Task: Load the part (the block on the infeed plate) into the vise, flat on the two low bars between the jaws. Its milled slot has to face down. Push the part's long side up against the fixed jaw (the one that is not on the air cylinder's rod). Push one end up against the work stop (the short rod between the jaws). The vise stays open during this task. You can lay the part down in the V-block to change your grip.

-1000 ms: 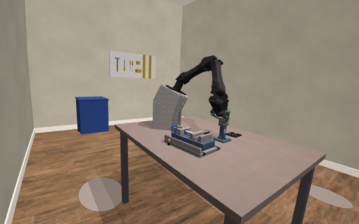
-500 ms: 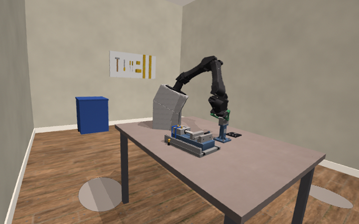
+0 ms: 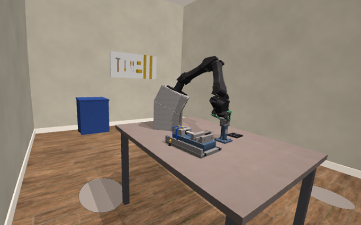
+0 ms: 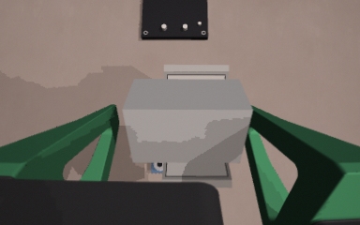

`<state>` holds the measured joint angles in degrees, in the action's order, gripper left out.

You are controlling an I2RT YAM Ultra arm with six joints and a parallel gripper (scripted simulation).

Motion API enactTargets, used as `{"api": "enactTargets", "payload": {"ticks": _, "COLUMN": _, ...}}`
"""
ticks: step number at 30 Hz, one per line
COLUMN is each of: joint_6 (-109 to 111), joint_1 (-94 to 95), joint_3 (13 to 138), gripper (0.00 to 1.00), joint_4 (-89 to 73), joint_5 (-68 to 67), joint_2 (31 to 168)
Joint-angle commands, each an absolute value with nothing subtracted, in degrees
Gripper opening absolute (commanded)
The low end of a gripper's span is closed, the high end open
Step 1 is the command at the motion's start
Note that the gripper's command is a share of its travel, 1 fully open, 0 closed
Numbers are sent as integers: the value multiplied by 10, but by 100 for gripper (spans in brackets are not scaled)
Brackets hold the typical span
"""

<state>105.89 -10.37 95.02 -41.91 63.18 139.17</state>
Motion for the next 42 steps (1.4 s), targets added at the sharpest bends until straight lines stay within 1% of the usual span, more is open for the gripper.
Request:
{"api": "enactTargets", "payload": {"ticks": 1, "joint_6": 1062, "joint_1": -114, "joint_3": 968, "gripper": 81, "joint_4": -428, "joint_5": 644, "joint_2": 1397}}
{"api": "enactTargets", "payload": {"ticks": 27, "joint_6": 1062, "joint_1": -114, "joint_3": 968, "gripper": 81, "joint_4": -428, "joint_5": 644, "joint_2": 1397}}
{"api": "enactTargets", "payload": {"ticks": 28, "joint_6": 1062, "joint_1": -114, "joint_3": 968, "gripper": 0, "joint_4": -428, "joint_5": 644, "joint_2": 1397}}
{"api": "enactTargets", "payload": {"ticks": 42, "joint_6": 1062, "joint_1": -114, "joint_3": 968, "gripper": 0, "joint_4": -429, "joint_5": 644, "joint_2": 1397}}
